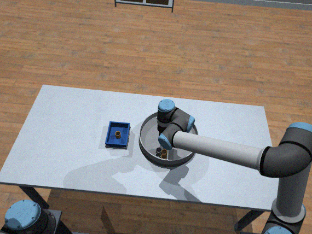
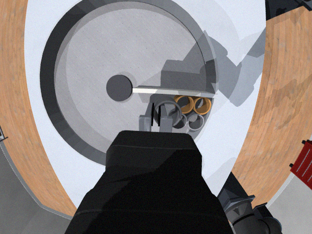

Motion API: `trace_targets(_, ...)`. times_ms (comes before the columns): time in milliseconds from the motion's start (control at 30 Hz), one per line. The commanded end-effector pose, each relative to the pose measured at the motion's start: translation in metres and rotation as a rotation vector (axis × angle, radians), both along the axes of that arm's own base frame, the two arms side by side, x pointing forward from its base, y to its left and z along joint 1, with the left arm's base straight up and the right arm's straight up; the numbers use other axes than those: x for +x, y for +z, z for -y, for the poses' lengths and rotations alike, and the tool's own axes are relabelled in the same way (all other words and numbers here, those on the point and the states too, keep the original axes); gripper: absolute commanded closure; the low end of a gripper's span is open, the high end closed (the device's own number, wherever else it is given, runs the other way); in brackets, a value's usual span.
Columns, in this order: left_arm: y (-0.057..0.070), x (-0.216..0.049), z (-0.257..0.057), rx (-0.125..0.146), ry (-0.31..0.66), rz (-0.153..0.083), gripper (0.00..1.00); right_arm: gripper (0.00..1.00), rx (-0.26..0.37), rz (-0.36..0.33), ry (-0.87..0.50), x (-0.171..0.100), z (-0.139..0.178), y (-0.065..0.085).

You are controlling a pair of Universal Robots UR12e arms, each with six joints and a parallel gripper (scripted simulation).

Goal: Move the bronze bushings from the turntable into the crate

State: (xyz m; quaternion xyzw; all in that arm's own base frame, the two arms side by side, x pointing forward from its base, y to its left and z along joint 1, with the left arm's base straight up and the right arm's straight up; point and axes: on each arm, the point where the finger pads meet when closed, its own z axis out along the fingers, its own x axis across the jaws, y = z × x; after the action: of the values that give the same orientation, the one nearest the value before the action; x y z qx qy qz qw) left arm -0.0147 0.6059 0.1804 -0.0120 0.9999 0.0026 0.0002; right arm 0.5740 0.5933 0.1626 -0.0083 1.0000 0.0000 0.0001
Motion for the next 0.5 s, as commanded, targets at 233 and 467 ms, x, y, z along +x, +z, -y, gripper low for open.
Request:
trace_targets(233,-0.003,-0.002,0.002,-0.005,0.003,0.000,0.00,1.00,0.002,0.001,-0.003,0.096,0.020,0.001)
trace_targets(467,-0.003,-0.002,0.002,-0.005,0.003,0.000,0.00,1.00,0.002,0.001,-0.001,0.104,0.020,0.001)
